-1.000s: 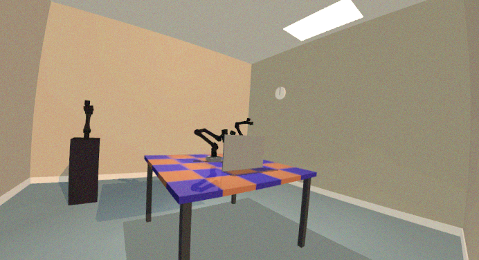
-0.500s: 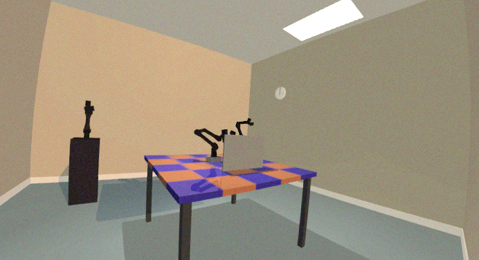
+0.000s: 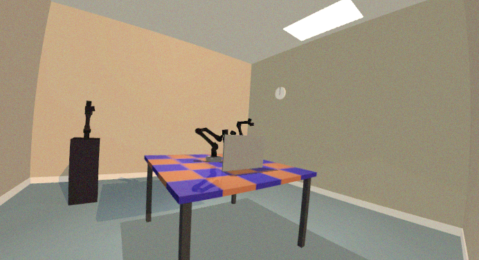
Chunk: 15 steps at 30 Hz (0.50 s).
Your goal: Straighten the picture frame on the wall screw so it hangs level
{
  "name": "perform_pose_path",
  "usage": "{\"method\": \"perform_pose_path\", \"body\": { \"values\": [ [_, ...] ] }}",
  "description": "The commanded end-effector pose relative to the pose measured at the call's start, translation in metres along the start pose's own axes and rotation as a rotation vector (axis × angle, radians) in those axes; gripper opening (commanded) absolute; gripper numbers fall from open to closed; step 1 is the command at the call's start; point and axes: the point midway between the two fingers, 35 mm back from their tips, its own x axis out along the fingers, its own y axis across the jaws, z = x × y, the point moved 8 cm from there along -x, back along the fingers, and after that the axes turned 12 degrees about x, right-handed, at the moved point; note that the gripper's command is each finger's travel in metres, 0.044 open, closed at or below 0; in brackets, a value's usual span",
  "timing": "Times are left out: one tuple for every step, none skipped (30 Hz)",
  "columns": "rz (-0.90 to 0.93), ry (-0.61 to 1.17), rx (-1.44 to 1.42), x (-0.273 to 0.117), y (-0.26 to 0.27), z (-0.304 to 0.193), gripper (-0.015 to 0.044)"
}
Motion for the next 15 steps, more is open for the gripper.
{"method": "perform_pose_path", "body": {
  "values": [
    [-0.003, -0.003, 0.079, 0.023, -0.011, 0.001, 0.026],
    [-0.002, -0.004, 0.106, 0.031, -0.015, 0.003, 0.026],
    [-0.002, -0.005, 0.133, 0.038, -0.019, 0.005, 0.026],
    [-0.002, -0.005, 0.159, 0.045, -0.023, 0.008, 0.026],
    [-0.002, -0.006, 0.186, 0.052, -0.027, 0.011, 0.026],
    [-0.002, -0.006, 0.208, 0.057, -0.031, 0.014, 0.026],
    [-0.002, -0.006, 0.222, 0.061, -0.033, 0.016, 0.026],
    [-0.002, -0.006, 0.226, 0.062, -0.034, 0.017, 0.026],
    [-0.002, -0.006, 0.226, 0.062, -0.034, 0.017, 0.026],
    [-0.002, -0.006, 0.226, 0.062, -0.034, 0.017, 0.026],
    [-0.002, -0.006, 0.226, 0.062, -0.034, 0.017, 0.026],
    [-0.002, -0.006, 0.226, 0.062, -0.034, 0.017, 0.026],
    [-0.002, -0.006, 0.226, 0.062, -0.034, 0.017, 0.026],
    [-0.002, -0.006, 0.226, 0.062, -0.034, 0.017, 0.026],
    [-0.002, -0.006, 0.226, 0.062, -0.034, 0.017, 0.026]
  ]
}}
